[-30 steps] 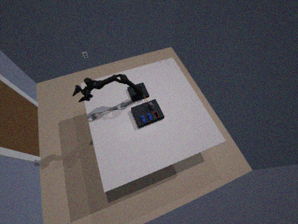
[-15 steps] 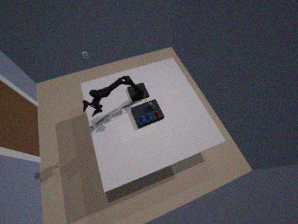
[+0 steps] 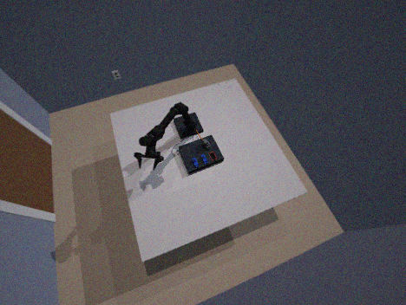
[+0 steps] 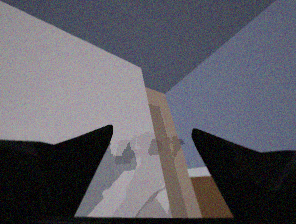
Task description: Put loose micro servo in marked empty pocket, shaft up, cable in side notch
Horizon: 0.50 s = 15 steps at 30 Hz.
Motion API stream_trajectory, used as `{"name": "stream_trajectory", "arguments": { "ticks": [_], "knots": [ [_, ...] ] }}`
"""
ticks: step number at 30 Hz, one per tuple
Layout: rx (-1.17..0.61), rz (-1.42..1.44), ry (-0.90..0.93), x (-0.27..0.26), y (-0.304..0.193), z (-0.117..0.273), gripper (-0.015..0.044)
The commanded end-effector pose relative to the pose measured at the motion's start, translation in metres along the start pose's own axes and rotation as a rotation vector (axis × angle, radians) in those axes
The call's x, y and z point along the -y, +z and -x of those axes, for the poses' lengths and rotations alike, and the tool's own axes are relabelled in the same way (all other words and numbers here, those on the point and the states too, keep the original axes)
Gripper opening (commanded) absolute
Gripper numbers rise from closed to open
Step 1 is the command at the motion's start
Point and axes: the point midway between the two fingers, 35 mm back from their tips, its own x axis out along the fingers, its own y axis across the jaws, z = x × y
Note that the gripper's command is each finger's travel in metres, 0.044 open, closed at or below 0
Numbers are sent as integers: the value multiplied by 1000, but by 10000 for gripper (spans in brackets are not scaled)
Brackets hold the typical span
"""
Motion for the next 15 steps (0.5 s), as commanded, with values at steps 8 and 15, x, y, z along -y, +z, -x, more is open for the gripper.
{"name": "stream_trajectory", "arguments": {
  "ticks": [8,15],
  "knots": [
    [-109,-114,320,-147,53,18,440],
    [-250,-142,516,-245,68,61,440]
  ]
}}
